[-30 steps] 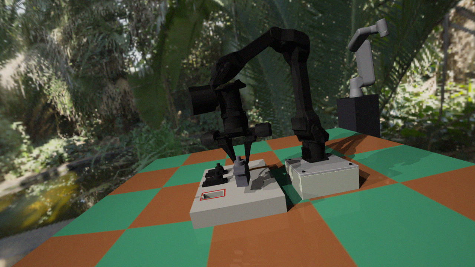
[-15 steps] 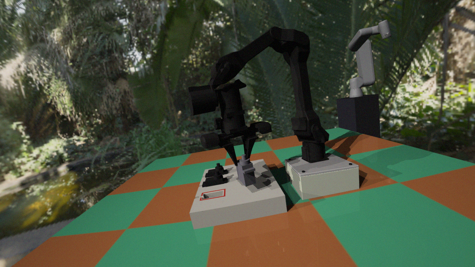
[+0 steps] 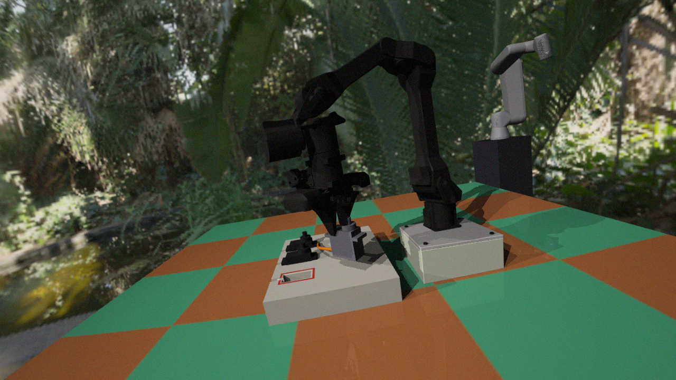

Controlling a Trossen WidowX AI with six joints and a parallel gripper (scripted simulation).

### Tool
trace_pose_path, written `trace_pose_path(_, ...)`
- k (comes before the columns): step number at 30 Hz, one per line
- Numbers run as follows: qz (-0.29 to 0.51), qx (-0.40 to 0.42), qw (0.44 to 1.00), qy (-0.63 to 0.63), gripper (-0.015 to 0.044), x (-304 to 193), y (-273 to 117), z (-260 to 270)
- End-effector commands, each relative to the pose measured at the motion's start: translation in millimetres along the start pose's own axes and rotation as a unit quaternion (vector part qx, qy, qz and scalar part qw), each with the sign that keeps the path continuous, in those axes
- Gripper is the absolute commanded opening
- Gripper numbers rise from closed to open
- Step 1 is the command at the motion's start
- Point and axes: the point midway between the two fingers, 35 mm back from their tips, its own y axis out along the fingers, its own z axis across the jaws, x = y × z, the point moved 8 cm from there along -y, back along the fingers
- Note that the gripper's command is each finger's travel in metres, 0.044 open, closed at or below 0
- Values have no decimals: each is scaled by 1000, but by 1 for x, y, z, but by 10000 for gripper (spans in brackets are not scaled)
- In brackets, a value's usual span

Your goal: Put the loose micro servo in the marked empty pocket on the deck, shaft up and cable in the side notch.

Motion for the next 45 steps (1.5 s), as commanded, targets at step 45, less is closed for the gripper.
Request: trace_pose_path(45,-5,4,928,-372,0,47,-3,45)
